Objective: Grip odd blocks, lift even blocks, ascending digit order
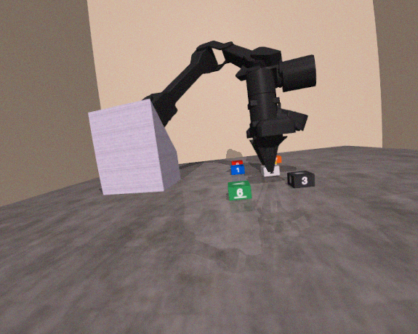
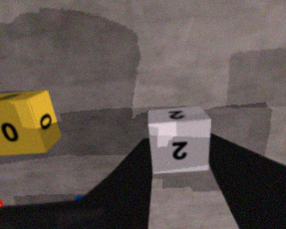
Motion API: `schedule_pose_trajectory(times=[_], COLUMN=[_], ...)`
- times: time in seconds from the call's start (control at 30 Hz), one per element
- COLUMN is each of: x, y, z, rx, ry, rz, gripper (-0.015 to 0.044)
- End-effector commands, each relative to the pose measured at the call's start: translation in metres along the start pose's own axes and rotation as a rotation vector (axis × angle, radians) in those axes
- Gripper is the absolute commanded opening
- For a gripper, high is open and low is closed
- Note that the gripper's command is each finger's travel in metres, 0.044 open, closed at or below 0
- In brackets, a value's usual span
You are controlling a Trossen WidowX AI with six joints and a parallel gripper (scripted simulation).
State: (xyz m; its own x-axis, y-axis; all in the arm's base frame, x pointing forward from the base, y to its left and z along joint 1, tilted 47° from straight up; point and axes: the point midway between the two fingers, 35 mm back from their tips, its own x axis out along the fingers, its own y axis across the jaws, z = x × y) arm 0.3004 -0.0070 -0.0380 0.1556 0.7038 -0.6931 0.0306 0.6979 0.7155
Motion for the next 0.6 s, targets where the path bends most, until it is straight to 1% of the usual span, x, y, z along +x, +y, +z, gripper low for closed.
schedule_pose_trajectory(times=[0.0, 0.1, 0.43, 0.47, 0.57], x=[0.0019, 0.0019, 0.0019, 0.0019, 0.0019], y=[0.0004, 0.0004, 0.0004, 0.0004, 0.0004], z=[-0.0017, -0.0017, -0.0017, -0.0017, -0.0017], rx=[0.006, 0.006, 0.006, 0.006, 0.006], ry=[0.002, 0.002, 0.002, 0.002, 0.002], rz=[0.006, 0.006, 0.006, 0.006, 0.006], gripper=[0.0120, 0.0120, 0.0383, 0.0400, 0.0400])
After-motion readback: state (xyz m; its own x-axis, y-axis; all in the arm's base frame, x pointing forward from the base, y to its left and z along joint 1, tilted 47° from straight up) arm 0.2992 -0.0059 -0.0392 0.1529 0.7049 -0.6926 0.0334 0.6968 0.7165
